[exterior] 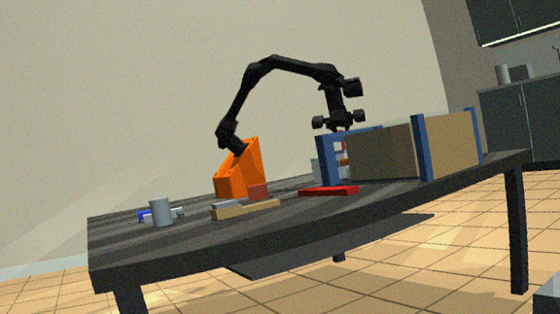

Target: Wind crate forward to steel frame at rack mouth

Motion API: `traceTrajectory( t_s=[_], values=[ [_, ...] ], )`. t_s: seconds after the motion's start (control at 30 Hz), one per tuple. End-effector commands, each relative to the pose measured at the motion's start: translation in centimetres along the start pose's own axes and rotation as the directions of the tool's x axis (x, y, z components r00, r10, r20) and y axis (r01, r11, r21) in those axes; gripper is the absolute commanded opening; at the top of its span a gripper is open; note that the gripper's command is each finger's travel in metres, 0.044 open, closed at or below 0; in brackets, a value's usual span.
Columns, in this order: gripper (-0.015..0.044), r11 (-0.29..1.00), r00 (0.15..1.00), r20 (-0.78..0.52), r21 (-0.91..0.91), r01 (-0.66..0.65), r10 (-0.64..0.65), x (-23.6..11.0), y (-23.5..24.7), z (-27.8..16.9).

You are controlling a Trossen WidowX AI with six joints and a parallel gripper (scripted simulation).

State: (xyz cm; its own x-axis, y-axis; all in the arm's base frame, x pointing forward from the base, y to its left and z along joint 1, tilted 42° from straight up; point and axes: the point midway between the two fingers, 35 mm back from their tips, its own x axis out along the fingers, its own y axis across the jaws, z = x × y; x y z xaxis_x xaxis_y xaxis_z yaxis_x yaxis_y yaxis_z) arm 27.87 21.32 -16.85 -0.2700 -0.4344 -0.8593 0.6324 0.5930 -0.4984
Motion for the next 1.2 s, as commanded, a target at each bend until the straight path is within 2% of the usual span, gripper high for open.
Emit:
traceTrajectory(
  t_s=[0.0, 1.17],
  values=[
    [0.0000, 1.000, 0.999, -0.021, -0.013, -0.025, 0.025, 0.7, 1.4, -1.9],
    [0.0000, 1.000, 0.999, -0.023, -0.014, -0.027, 0.026, 2.3, 2.5, -5.8]
  ],
)
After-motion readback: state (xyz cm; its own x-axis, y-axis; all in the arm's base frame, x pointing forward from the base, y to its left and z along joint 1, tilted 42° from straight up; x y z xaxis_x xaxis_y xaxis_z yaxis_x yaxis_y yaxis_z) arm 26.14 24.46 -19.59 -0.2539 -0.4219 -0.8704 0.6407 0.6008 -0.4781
